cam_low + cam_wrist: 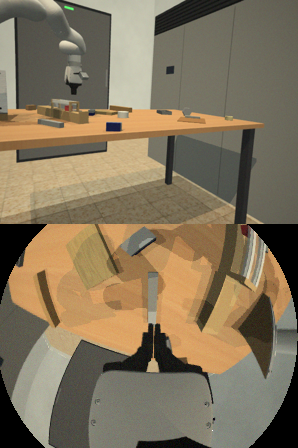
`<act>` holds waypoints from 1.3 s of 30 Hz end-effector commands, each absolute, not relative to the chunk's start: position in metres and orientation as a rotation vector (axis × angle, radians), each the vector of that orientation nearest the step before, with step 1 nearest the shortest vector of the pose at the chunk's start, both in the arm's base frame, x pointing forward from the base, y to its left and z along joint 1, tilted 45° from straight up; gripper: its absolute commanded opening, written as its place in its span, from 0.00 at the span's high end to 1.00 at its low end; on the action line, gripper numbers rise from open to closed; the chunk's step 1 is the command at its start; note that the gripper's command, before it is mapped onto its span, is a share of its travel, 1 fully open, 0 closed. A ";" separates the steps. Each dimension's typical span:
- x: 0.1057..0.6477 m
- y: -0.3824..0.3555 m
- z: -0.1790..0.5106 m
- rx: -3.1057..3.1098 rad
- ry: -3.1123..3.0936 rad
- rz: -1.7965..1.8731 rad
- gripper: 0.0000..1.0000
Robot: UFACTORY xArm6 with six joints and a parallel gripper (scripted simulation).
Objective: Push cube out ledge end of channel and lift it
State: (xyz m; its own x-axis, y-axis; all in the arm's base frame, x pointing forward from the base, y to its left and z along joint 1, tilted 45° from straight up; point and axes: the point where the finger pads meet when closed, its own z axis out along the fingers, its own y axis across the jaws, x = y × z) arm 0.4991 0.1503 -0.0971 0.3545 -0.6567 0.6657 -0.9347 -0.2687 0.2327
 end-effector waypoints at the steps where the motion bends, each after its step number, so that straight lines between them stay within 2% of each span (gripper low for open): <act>1: 0.500 0.152 -0.096 2.023 -1.380 0.602 1.00; 8: 0.500 0.152 -0.096 2.023 -1.380 0.602 1.00; 9: 0.500 0.152 -0.096 2.023 -1.380 0.602 0.62; 39: 0.500 0.152 -0.096 2.023 -1.380 0.602 0.62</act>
